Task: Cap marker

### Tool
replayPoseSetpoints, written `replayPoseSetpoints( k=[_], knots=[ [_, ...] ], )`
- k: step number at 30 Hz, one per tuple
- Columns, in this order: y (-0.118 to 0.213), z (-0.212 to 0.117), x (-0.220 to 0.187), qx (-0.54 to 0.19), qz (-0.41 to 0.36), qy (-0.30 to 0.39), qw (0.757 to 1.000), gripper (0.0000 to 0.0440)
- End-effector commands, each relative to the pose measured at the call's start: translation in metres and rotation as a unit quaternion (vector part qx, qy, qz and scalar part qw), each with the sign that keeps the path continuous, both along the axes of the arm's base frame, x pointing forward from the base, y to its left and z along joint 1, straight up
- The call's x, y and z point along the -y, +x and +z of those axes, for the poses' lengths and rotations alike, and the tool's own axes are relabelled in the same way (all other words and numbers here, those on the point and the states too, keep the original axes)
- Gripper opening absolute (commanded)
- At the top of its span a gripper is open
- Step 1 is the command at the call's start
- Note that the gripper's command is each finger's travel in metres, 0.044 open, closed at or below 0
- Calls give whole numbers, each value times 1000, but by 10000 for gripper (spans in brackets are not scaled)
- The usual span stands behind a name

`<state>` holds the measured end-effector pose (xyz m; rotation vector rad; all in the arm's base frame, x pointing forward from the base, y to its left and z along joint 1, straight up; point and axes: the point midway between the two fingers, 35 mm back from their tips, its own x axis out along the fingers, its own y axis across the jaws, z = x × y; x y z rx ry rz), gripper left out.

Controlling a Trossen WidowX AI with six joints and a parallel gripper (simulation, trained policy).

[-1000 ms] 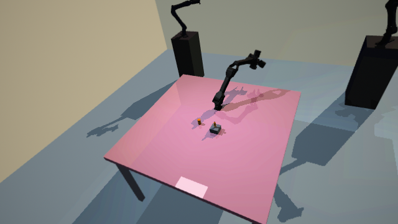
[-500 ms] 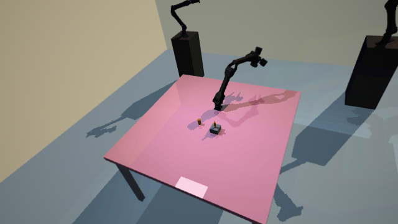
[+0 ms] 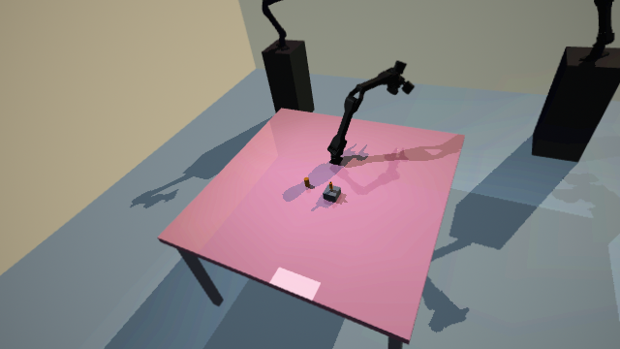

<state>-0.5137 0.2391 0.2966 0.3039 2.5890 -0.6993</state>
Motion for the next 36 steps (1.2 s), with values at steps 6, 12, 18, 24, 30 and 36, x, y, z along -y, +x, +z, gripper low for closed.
replayPoseSetpoints(
  k=[6,12,18,24,30,36],
  knots=[
    [28,20,-13,6,-33,-9,999,292],
    [47,30,-22,10,-55,-16,998,300],
    [66,40,-31,15,-77,-22,997,305],
    [85,47,-39,19,-100,-29,994,308],
    [105,54,-48,23,-123,-37,991,310],
    [124,60,-56,26,-147,-44,988,311]
  ],
)
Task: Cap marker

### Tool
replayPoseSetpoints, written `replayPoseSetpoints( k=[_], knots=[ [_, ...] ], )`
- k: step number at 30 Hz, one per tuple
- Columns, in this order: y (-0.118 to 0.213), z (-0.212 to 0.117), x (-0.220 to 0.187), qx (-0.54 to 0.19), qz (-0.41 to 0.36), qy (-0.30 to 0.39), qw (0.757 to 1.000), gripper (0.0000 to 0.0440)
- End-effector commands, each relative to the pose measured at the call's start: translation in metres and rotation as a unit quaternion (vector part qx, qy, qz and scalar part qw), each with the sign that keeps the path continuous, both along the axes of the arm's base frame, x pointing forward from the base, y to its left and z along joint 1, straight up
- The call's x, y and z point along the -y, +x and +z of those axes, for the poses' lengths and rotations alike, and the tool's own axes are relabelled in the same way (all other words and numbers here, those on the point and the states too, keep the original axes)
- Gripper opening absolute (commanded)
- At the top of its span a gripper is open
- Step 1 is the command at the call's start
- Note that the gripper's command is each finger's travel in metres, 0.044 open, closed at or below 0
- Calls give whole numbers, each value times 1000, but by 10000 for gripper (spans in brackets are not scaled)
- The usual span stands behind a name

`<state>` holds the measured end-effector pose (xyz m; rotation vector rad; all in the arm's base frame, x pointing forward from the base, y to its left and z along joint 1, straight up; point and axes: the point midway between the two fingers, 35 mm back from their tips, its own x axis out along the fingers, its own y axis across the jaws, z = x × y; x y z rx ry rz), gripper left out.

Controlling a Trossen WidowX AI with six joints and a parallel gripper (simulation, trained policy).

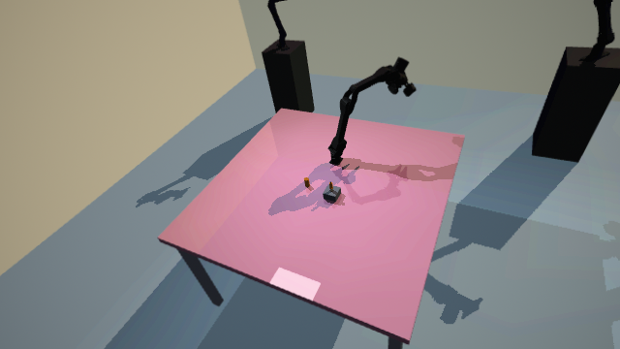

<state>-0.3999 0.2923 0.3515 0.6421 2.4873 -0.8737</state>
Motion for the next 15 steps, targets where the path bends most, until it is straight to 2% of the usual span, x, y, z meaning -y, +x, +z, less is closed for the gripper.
replayPoseSetpoints(
  k=[1,15],
  knots=[
    [14,6,-5,1,-18,-4,1000,311],
    [60,16,-24,9,-77,-20,997,313]
  ],
)
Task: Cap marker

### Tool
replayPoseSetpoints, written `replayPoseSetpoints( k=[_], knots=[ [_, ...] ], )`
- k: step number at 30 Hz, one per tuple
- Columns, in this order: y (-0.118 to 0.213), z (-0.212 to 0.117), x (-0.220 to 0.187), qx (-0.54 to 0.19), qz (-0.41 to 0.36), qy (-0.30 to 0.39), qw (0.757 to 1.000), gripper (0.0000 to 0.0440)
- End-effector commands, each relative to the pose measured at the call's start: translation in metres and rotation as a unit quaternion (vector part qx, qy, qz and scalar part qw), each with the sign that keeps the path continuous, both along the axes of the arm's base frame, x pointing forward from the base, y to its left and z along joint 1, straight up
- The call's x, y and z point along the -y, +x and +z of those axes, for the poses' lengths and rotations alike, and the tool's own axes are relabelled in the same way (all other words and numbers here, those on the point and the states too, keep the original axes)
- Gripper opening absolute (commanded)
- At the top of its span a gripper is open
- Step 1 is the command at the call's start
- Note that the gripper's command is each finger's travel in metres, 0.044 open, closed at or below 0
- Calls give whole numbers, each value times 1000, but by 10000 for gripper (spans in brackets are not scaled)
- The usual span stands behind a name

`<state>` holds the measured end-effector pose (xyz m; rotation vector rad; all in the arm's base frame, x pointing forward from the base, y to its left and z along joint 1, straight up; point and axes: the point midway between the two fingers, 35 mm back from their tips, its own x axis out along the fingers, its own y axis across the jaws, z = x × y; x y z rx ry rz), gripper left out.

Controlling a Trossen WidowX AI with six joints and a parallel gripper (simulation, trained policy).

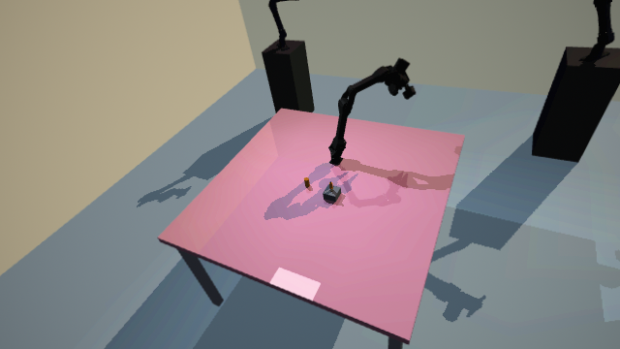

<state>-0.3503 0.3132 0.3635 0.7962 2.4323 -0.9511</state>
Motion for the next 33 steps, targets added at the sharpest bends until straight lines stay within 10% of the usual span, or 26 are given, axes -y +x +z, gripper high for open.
replayPoseSetpoints(
  k=[1,33],
  knots=[
    [14,4,-4,1,-19,-4,1000,313],
    [125,14,-39,16,-159,-43,986,317]
  ],
)
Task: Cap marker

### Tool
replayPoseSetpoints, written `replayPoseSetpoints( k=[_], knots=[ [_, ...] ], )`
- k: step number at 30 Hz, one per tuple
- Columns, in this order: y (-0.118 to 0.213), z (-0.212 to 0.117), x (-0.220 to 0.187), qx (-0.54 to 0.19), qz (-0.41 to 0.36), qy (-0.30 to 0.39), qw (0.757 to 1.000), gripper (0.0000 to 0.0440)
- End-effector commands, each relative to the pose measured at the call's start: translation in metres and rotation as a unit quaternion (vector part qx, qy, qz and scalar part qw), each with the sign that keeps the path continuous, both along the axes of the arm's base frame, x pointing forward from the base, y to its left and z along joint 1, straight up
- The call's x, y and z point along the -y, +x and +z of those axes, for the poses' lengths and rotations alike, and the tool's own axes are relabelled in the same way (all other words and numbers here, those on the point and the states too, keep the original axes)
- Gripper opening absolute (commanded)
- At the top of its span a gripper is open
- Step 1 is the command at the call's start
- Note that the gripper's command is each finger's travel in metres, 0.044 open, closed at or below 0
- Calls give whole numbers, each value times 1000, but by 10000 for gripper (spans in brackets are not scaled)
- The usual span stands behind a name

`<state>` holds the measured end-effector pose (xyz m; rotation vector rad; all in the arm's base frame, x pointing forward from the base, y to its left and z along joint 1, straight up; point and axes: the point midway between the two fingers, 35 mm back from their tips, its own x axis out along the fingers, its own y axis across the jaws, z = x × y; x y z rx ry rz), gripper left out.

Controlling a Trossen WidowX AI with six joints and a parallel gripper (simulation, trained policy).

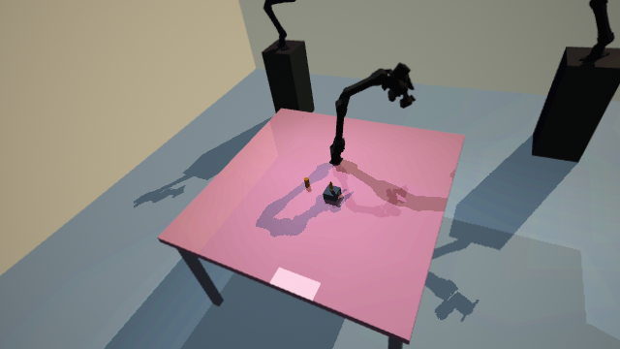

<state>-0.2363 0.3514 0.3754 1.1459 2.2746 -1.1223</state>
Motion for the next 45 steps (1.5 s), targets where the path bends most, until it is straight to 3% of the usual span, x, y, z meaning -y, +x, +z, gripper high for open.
replayPoseSetpoints(
  k=[1,45],
  knots=[
    [14,2,-2,1,-20,-4,1000,317],
    [166,0,-12,6,-208,-68,976,323]
  ],
)
